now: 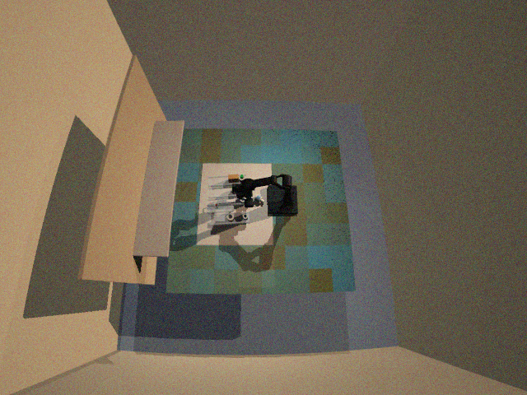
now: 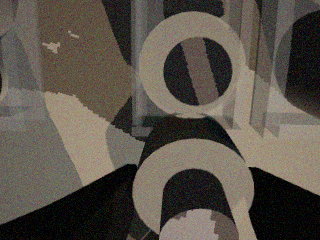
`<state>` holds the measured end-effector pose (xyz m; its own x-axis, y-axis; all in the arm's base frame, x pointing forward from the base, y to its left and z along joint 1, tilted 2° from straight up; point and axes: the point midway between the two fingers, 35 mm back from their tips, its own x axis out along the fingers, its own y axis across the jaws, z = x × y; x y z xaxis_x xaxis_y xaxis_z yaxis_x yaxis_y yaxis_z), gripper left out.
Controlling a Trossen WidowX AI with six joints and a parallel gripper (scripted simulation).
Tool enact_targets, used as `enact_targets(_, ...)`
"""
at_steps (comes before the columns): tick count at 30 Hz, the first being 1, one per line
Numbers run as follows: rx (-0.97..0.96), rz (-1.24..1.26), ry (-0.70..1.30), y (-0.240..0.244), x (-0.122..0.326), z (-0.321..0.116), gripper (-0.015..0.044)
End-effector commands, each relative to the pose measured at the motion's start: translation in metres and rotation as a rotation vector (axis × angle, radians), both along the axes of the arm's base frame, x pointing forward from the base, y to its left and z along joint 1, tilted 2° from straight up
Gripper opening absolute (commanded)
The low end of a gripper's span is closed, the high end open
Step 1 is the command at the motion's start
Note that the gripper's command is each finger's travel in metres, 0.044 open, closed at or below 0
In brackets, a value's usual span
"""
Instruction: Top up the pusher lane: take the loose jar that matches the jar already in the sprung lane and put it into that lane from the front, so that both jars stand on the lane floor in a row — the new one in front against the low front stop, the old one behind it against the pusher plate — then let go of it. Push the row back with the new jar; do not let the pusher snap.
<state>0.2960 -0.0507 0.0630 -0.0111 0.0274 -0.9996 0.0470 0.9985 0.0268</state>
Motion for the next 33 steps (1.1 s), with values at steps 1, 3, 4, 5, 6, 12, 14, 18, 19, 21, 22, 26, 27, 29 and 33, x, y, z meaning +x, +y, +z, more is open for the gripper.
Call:
enact_targets(1,0.001,-0.004,-0.014,0.000,0.006,0.000,0.0000)
enact_targets(3,0.001,-0.004,-0.014,0.000,0.007,0.000,0.0000)
enact_targets(4,0.001,-0.004,-0.014,0.000,0.007,0.000,0.0000)
enact_targets(5,0.001,-0.004,-0.014,0.000,0.008,-0.001,0.0000)
enact_targets(6,0.001,-0.004,-0.014,0.000,0.008,-0.001,0.0000)
enact_targets(12,0.001,-0.004,-0.014,0.000,0.010,-0.001,0.0000)
enact_targets(14,0.001,-0.004,-0.014,0.000,0.011,-0.001,0.0000)
enact_targets(18,0.001,-0.004,-0.014,0.000,0.013,-0.001,0.0000)
enact_targets(19,0.001,-0.004,-0.014,0.000,0.013,-0.001,0.0000)
enact_targets(21,0.001,-0.004,-0.014,0.000,0.014,-0.001,0.0000)
enact_targets(22,0.001,-0.004,-0.015,0.000,0.014,-0.001,0.0000)
enact_targets(26,0.001,-0.004,-0.015,-0.001,0.016,-0.001,0.0000)
enact_targets(27,0.001,-0.004,-0.015,-0.001,0.016,-0.001,0.0000)
enact_targets(29,0.001,-0.004,-0.015,-0.001,0.017,-0.001,0.0000)
enact_targets(33,0.001,-0.004,-0.015,-0.001,0.018,-0.001,0.0000)
